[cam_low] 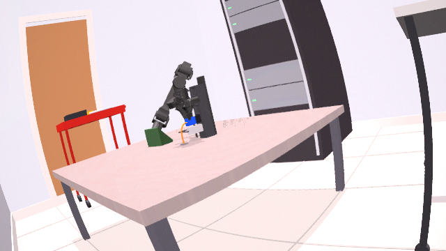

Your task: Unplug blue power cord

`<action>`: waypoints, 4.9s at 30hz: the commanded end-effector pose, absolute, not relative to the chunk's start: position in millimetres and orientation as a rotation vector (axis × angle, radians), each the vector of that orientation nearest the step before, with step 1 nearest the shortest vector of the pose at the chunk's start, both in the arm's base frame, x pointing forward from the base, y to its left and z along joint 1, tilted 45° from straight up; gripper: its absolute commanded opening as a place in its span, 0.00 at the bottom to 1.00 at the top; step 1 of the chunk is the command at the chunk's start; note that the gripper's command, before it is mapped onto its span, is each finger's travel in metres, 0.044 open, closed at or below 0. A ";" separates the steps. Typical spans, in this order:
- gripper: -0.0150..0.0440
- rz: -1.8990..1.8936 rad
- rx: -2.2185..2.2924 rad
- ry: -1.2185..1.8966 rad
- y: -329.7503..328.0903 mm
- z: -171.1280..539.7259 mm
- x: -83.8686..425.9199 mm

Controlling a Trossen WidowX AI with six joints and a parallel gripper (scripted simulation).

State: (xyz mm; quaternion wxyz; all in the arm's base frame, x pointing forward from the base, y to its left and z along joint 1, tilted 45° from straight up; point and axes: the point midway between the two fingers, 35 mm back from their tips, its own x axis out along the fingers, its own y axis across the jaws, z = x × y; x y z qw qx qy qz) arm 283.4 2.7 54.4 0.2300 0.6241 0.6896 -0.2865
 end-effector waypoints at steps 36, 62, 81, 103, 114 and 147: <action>0.53 -0.849 1.698 1.859 -33.6 36.8 281.2; 0.53 -0.848 1.699 1.861 -4.0 65.1 282.8; 0.38 -0.847 1.693 1.864 2.1 57.5 282.2; 0.25 -0.850 1.694 1.860 -11.7 44.8 282.9; 0.25 -0.851 1.694 1.858 -25.4 32.7 282.1; 1.00 -0.851 1.696 1.856 -81.5 -1.9 277.7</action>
